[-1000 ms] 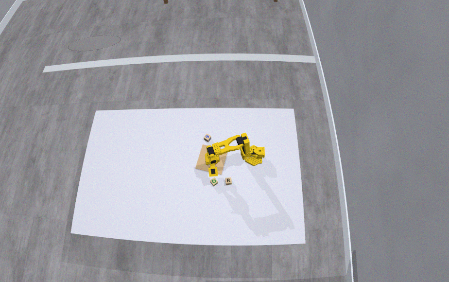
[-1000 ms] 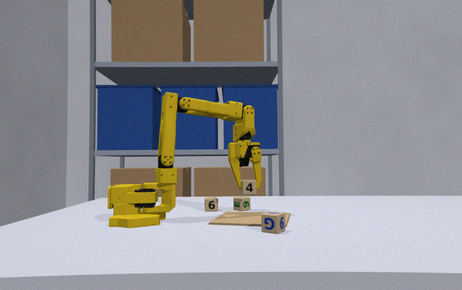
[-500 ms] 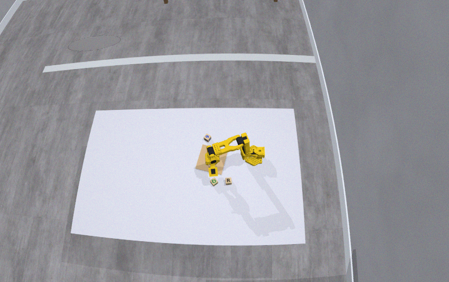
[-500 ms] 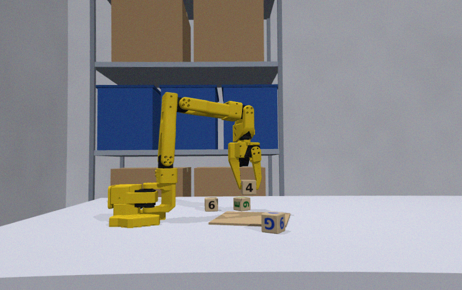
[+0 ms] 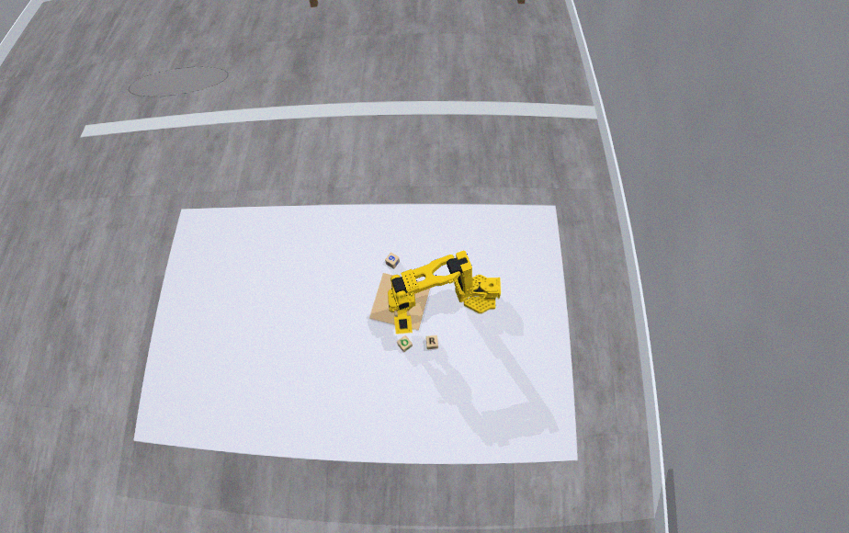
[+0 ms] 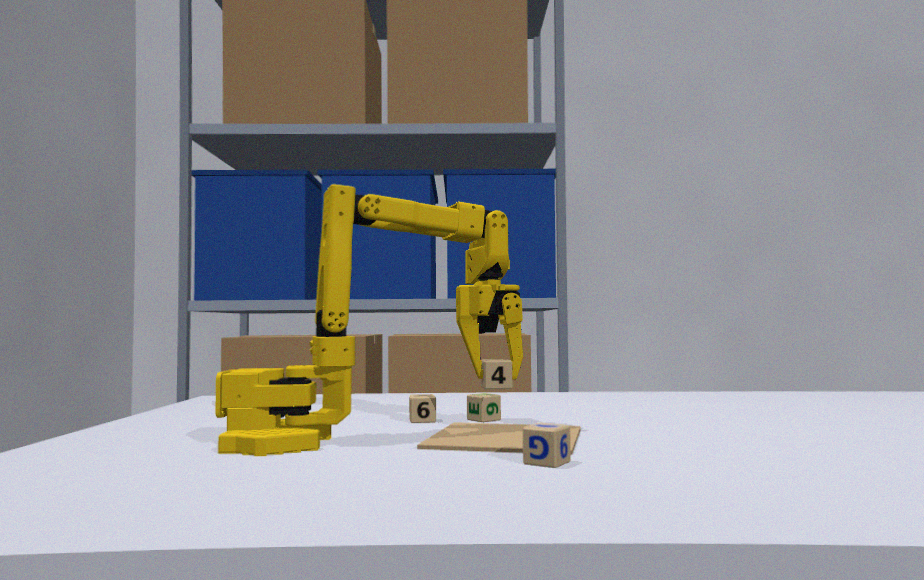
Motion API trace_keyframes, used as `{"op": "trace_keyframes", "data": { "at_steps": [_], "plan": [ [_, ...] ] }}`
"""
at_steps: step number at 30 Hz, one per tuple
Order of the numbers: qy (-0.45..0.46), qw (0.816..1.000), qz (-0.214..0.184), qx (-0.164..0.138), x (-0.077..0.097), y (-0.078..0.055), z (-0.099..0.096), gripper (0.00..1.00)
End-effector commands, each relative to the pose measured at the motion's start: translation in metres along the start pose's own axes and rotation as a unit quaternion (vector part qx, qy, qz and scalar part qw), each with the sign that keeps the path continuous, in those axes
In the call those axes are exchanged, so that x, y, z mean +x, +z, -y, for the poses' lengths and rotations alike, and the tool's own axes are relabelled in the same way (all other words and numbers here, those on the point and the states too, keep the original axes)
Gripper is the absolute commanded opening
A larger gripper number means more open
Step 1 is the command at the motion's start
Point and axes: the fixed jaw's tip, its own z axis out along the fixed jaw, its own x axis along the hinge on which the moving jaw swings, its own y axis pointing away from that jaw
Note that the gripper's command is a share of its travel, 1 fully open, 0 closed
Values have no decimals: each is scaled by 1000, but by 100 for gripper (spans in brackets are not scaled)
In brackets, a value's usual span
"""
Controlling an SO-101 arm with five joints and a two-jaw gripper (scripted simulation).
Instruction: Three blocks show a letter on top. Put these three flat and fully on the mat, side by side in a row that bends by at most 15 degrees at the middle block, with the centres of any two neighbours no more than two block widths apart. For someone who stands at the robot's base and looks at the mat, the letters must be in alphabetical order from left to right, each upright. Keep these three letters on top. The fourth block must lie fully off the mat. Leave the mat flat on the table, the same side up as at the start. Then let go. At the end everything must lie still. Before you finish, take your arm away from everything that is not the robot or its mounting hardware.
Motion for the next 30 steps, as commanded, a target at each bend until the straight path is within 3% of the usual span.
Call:
{"op": "trace_keyframes", "data": {
  "at_steps": [1,30],
  "plan": [
    [-2,997,18,70,-2,-21,14,0],
    [-2,997,17,70,1,-21,15,0]
  ]
}}
